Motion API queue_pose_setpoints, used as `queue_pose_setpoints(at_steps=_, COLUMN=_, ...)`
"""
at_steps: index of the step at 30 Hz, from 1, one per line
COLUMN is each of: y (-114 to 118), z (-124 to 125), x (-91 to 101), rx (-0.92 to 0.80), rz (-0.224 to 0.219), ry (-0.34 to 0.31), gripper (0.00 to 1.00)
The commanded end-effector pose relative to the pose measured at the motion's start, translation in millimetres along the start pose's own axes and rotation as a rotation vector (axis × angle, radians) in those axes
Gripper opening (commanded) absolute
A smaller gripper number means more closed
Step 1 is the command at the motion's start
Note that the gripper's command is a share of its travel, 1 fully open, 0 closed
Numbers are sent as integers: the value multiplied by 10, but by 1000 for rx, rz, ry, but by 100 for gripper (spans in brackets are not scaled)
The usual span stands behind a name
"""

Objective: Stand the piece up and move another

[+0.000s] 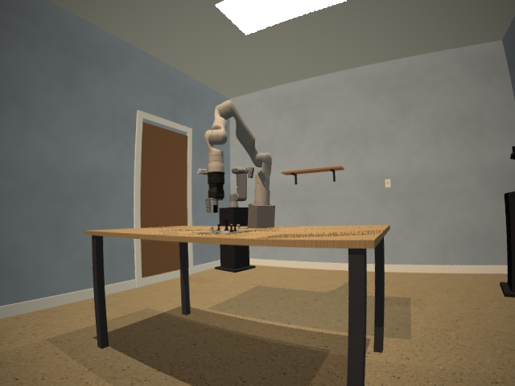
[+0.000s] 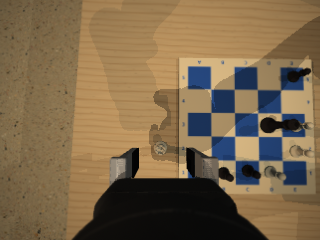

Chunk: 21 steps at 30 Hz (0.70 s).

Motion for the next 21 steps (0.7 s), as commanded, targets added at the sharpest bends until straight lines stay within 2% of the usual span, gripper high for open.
queue_pose_setpoints(at_steps=1, y=24, z=7, x=6, rx=26, rz=-1, ry=1, gripper=100)
queue_pose_setpoints(at_steps=8, y=98, z=8, x=-13, rx=138, rz=-7, ry=4, gripper=100)
queue_pose_setpoints(at_steps=18, y=347, z=-27, x=-60, rx=524, rz=-24, ry=8, gripper=100)
queue_pose_setpoints(at_steps=21, y=378, z=-35, x=-63, rx=572, rz=-25, ry=8, gripper=100)
Point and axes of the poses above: the point where the finger pads meet when closed, its own x axis back along the fingers, its own y axis across the jaws, z = x × y, the point moved 10 cm from there along x, back along the fingers, and after that the axes turned 3 degrees about x, right-handed, at the moved point
